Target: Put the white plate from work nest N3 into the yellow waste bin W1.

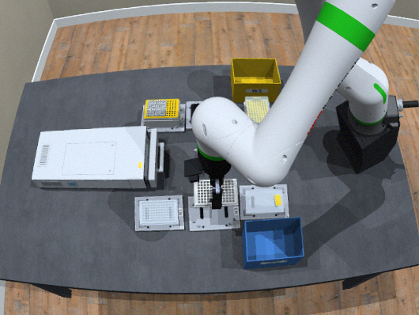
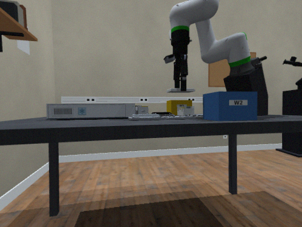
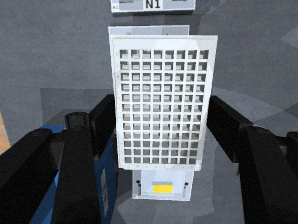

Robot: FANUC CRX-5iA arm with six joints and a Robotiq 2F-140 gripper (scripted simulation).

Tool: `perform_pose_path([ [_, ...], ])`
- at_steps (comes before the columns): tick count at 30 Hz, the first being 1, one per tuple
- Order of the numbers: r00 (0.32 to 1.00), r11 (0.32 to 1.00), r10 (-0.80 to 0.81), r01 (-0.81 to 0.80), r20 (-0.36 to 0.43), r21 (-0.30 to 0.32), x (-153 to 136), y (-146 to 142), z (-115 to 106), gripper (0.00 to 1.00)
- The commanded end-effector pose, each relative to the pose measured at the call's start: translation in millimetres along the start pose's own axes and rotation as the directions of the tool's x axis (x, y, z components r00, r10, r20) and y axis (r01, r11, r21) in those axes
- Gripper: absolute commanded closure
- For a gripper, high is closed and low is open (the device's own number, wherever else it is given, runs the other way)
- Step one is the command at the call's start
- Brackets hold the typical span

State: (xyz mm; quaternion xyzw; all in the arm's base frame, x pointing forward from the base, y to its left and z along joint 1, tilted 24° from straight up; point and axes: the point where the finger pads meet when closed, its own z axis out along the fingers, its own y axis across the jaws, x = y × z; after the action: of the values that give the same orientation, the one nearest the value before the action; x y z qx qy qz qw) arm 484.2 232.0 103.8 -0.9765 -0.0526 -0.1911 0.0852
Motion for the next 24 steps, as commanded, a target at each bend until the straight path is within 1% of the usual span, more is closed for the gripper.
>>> perform_pose_path([
  [1,1.000,1.000,0.000,0.000,-0.001,0.001,-3,9,-1,0.90],
  [3,1.000,1.000,0.000,0.000,-0.001,0.001,-3,9,-1,0.90],
  [18,1.000,1.000,0.000,0.000,-0.001,0.001,-16,47,-1,0.90],
  [20,1.000,1.000,0.000,0.000,-0.001,0.001,-16,47,-1,0.90],
  [24,1.000,1.000,0.000,0.000,-0.001,0.001,-19,57,-1,0.90],
])
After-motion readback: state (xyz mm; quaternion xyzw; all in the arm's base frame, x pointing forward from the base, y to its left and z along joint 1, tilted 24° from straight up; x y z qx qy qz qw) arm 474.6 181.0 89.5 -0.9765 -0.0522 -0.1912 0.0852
